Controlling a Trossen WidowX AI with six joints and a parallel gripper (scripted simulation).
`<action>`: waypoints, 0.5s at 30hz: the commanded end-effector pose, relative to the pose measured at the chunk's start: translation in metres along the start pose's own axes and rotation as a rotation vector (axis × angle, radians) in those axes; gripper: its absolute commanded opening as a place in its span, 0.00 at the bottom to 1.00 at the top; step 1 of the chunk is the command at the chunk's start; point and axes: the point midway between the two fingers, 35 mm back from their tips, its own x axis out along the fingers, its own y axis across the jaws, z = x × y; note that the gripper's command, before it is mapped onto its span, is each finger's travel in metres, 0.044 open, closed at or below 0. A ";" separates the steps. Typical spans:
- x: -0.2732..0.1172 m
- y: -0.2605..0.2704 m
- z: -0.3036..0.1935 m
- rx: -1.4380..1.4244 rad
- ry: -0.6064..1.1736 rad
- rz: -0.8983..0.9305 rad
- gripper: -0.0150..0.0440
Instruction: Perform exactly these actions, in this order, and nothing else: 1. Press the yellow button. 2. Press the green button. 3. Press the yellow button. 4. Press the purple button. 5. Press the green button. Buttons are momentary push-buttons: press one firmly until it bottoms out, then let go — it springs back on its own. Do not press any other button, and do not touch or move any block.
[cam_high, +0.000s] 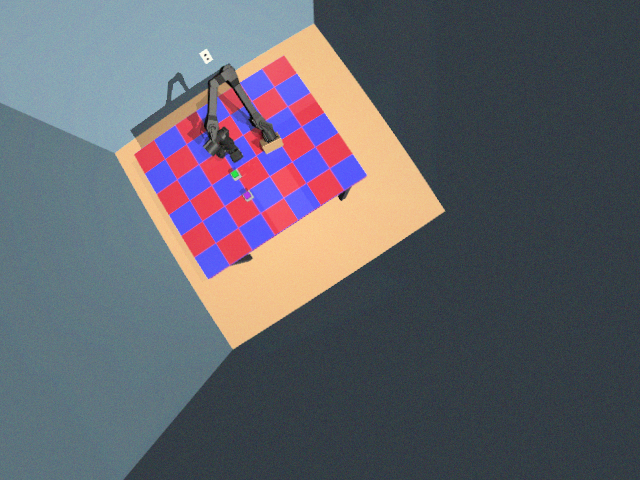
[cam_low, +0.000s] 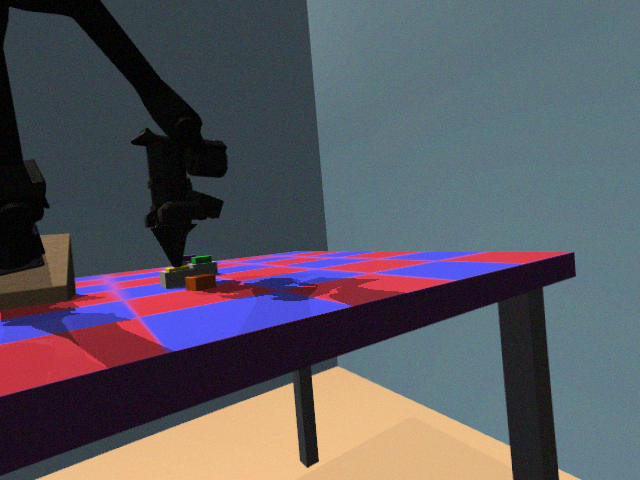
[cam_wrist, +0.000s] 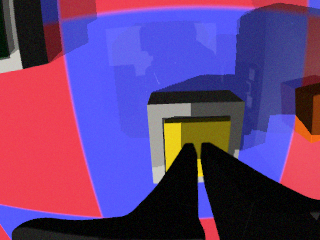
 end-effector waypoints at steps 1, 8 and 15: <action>-0.011 0.000 0.001 -0.003 -0.001 0.000 0.29; -0.034 0.000 0.000 -0.006 0.001 -0.002 0.29; -0.094 0.001 0.000 -0.007 0.002 0.000 0.29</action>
